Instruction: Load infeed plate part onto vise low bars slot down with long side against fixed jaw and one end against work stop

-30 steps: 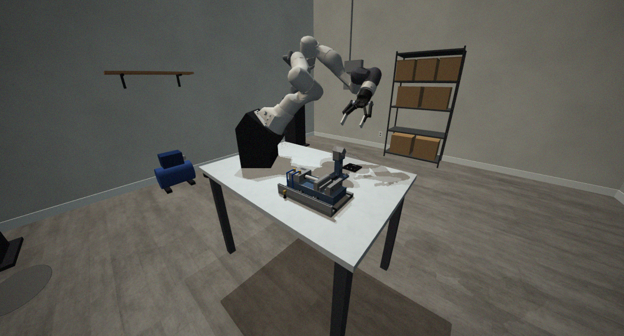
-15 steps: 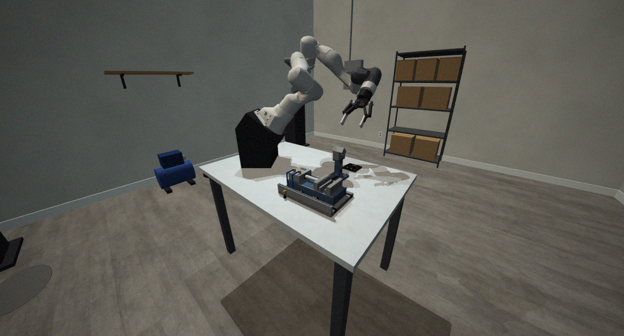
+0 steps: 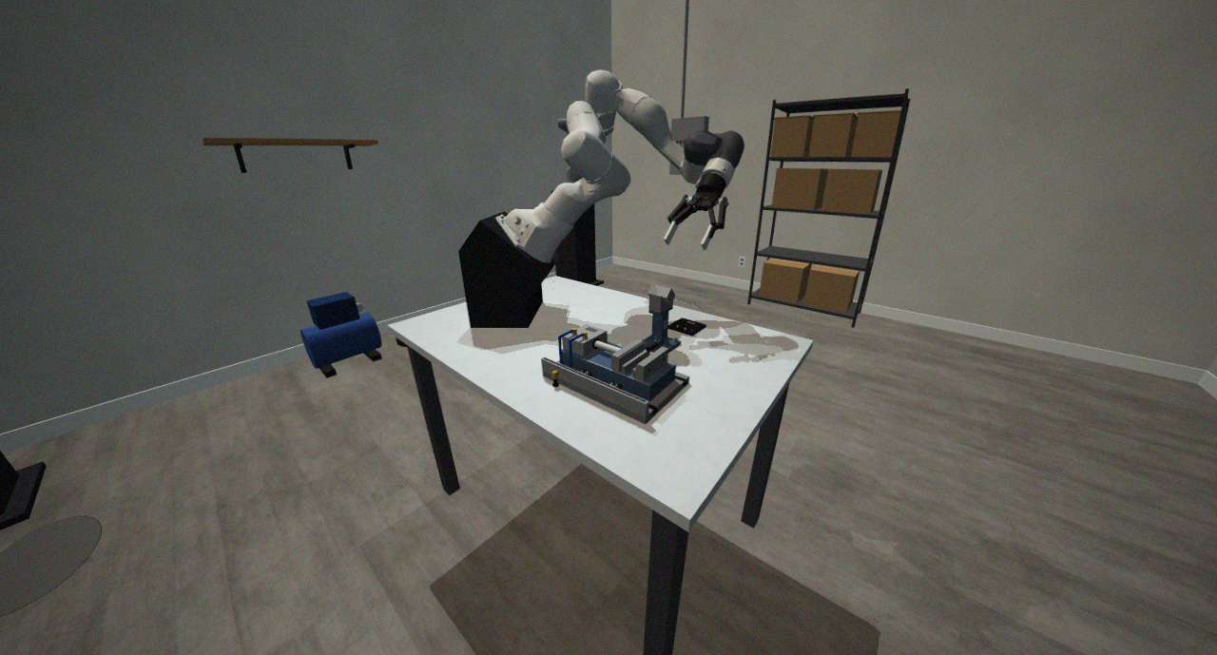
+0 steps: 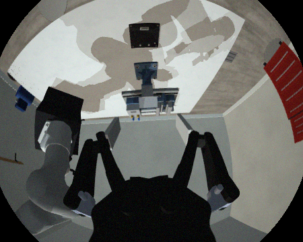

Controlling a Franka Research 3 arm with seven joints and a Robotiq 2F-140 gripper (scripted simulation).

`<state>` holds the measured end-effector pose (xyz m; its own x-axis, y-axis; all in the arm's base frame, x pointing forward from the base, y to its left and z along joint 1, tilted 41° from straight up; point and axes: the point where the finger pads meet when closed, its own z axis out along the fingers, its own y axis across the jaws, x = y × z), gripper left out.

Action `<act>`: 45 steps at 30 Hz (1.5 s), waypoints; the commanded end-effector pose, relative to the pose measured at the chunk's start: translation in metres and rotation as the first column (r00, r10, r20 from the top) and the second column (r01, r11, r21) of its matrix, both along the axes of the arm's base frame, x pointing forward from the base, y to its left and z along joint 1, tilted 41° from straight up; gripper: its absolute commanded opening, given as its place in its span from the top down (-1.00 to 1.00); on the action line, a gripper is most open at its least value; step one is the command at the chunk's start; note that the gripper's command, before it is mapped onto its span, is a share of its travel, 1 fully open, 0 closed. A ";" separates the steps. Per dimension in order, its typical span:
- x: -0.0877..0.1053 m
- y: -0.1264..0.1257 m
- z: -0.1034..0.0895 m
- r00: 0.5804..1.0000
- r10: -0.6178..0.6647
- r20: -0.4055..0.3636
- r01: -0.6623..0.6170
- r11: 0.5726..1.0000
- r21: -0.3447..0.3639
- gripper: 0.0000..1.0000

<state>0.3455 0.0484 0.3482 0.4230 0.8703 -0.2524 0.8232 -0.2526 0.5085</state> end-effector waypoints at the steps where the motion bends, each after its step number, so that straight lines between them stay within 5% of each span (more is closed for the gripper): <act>1: 0.001 0.001 0.000 1.000 0.008 0.001 -0.008 1.000 0.000 -0.52; 45: 0.004 -0.002 -0.003 1.000 0.005 0.003 -0.005 1.000 -0.003 -0.52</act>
<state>0.3477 0.0469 0.3458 0.4219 0.8708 -0.2525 0.8227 -0.2507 0.5102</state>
